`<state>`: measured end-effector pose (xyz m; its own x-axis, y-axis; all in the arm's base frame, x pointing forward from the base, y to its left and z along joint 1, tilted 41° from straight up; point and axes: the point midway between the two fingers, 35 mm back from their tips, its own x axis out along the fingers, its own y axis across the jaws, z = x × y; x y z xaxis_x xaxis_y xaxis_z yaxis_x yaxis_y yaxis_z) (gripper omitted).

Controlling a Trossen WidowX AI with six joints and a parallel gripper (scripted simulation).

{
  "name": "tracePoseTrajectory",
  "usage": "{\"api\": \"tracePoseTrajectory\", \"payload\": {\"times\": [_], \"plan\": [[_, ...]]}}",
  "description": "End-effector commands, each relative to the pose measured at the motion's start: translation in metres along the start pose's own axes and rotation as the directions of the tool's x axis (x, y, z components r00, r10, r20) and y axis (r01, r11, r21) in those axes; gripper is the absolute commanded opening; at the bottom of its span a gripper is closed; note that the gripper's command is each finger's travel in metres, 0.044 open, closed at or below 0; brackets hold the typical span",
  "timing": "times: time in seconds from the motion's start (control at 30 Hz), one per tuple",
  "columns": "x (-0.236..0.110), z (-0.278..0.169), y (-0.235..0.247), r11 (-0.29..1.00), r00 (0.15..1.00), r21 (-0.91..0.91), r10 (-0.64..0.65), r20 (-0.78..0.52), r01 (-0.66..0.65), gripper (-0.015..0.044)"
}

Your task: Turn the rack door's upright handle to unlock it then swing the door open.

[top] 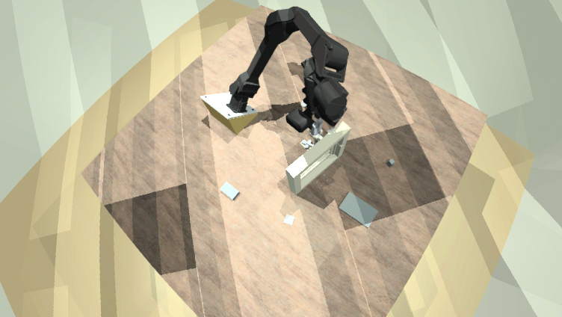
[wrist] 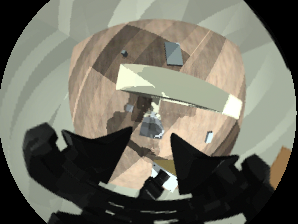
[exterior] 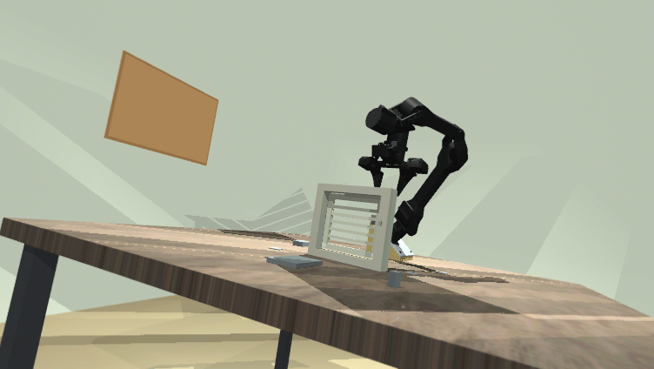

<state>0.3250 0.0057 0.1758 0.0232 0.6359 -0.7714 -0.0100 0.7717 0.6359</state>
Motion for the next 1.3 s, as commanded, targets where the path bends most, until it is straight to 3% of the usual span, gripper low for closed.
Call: {"api": "tracePoseTrajectory", "payload": {"times": [0.0, 0.83, 1.1, 1.27], "plan": [[0.008, 0.000, 0.000, 1.000, 1.000, 0.012, 0.008, -0.016, -0.007, 0.0289], [0.045, -0.003, 0.001, 0.999, 0.995, 0.041, 0.015, -0.094, -0.011, 0.0289], [0.045, -0.003, 0.001, 0.999, 0.995, 0.041, 0.015, -0.094, -0.011, 0.0079], [0.045, -0.003, 0.001, 0.999, 0.995, 0.041, 0.015, -0.094, -0.011, 0.0045]]}}
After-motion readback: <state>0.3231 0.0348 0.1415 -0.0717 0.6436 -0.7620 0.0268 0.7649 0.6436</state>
